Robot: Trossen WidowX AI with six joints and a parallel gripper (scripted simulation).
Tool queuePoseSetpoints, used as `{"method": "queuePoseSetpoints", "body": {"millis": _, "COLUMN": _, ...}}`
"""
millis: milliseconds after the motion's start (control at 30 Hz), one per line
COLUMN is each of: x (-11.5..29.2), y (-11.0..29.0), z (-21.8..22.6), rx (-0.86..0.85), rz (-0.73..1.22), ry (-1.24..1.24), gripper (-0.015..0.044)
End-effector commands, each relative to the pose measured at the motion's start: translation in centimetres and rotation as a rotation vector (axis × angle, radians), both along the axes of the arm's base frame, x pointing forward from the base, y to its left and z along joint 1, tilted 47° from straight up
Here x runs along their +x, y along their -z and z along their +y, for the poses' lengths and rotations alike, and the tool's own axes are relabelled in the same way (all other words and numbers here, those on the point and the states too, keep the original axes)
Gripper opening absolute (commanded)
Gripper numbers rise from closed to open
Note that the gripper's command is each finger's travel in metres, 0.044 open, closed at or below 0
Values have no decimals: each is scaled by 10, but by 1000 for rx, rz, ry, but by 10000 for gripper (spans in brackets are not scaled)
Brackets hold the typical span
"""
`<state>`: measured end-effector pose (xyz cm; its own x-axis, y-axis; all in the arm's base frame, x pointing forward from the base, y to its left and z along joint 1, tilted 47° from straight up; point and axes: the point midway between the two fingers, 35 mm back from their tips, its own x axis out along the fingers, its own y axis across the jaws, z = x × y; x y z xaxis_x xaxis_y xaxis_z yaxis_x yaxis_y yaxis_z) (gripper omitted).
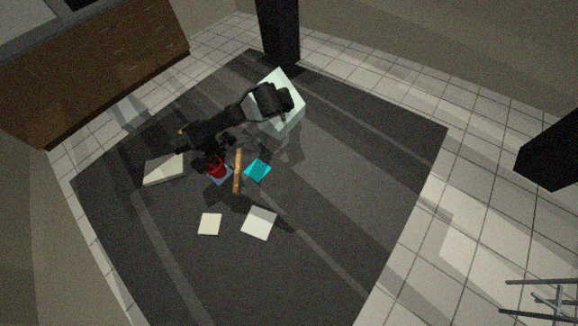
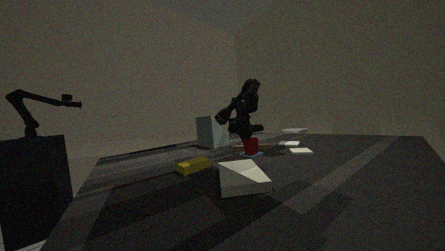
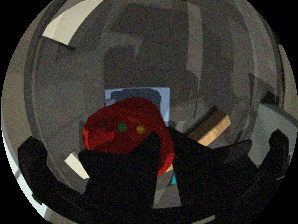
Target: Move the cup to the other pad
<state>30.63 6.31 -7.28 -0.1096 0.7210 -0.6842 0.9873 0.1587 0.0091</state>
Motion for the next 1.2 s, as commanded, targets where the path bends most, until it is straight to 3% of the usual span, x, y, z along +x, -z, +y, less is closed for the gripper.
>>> {"method": "queuePoseSetpoints", "body": {"millis": 0, "x": 1, "y": -2, "z": -2, "rx": 0, "rz": 0, "ry": -1, "gripper": 0}}
{"method": "queuePoseSetpoints", "body": {"millis": 433, "x": 1, "y": -34, "z": -38, "rx": 1, "rz": 9, "ry": 4, "gripper": 0}}
{"method": "queuePoseSetpoints", "body": {"millis": 1167, "x": -1, "y": -33, "z": -37, "rx": 4, "rz": 17, "ry": 12, "gripper": 0}}
